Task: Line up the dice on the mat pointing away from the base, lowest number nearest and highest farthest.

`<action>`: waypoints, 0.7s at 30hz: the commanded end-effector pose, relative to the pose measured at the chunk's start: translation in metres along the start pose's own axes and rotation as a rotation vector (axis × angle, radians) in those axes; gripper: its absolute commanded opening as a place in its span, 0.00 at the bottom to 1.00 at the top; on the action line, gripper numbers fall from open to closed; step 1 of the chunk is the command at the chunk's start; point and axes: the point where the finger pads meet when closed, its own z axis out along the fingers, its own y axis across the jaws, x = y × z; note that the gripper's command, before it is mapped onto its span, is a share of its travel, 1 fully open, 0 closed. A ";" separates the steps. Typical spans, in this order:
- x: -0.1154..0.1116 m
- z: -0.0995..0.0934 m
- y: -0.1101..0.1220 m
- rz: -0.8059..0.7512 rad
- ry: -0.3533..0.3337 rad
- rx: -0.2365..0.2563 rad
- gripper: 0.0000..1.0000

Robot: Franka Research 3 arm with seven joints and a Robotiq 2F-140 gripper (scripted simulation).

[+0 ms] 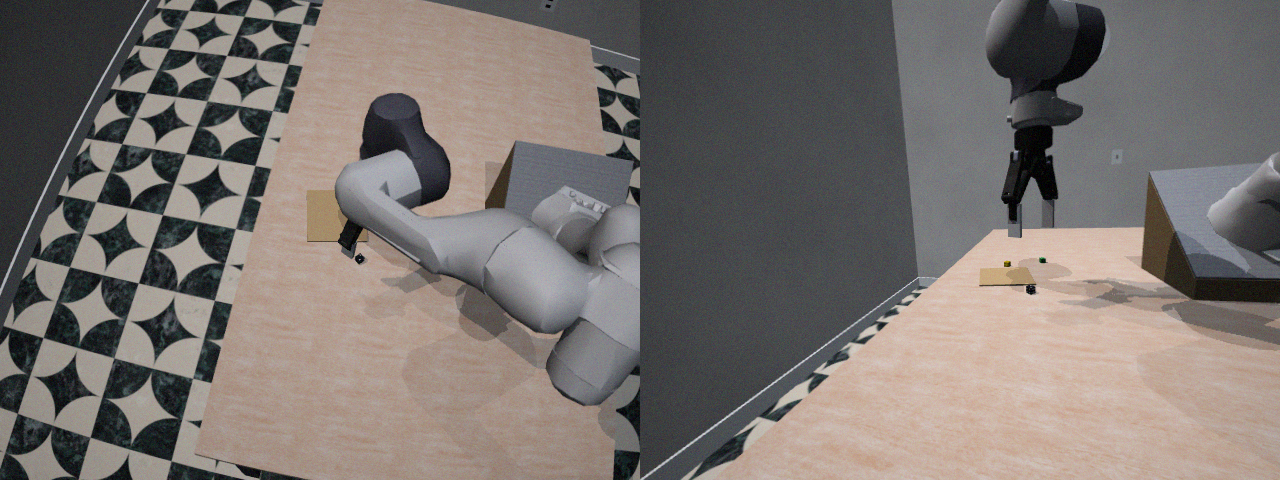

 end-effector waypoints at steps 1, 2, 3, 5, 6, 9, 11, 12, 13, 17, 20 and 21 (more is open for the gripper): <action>-0.002 0.001 0.003 0.174 0.003 0.006 1.00; -0.002 0.002 0.003 0.190 0.003 0.006 1.00; -0.002 0.002 0.003 0.190 0.003 0.006 1.00; -0.003 0.002 0.003 0.207 0.003 0.006 1.00; -0.003 0.003 0.004 0.242 0.002 0.006 1.00; -0.004 0.003 0.004 0.248 0.002 0.006 1.00; -0.004 0.003 0.004 0.248 0.002 0.006 1.00; -0.004 0.003 0.004 0.248 0.002 0.006 1.00; -0.004 0.003 0.004 0.248 0.002 0.006 1.00; -0.004 0.003 0.004 0.248 0.002 0.006 1.00; -0.004 0.003 0.004 0.248 0.002 0.006 1.00; -0.004 0.003 0.004 0.248 0.002 0.006 1.00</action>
